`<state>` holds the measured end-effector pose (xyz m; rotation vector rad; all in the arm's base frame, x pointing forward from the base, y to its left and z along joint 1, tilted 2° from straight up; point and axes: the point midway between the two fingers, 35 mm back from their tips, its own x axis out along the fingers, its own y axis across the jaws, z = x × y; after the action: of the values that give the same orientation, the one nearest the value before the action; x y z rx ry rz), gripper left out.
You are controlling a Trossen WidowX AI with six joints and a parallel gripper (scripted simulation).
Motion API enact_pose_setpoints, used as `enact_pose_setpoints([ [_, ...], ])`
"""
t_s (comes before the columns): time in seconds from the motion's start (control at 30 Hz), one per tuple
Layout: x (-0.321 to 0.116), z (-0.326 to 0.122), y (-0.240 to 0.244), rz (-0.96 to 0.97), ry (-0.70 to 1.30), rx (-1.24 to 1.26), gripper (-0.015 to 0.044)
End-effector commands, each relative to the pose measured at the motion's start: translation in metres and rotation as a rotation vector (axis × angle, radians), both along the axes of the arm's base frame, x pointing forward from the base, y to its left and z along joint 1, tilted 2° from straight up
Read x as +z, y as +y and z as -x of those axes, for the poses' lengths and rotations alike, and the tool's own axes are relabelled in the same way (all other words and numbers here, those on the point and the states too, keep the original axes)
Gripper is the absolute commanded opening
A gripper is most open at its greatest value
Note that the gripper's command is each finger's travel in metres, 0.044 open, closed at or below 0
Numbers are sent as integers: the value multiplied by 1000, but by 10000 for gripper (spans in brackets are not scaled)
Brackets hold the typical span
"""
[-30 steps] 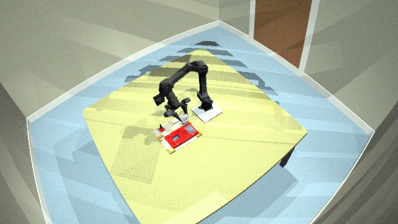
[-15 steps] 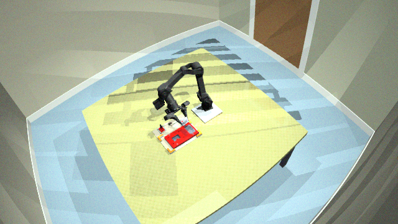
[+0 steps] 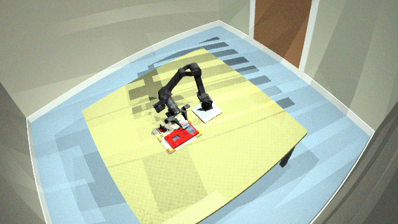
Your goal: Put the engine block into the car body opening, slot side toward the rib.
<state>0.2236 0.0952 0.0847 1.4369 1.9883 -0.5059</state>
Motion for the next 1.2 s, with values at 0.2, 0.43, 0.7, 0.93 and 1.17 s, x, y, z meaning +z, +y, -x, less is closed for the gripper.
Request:
enact_pose_setpoints([
  [0.2,-21,0,0,-5,7,3,0],
  [0.43,-24,-1,0,-5,7,3,0],
  [0.7,-22,-1,0,-8,6,-5,210],
  [0.93,-22,-1,0,-8,6,-5,394],
  [1.17,-20,-2,-2,-7,6,-2,440],
])
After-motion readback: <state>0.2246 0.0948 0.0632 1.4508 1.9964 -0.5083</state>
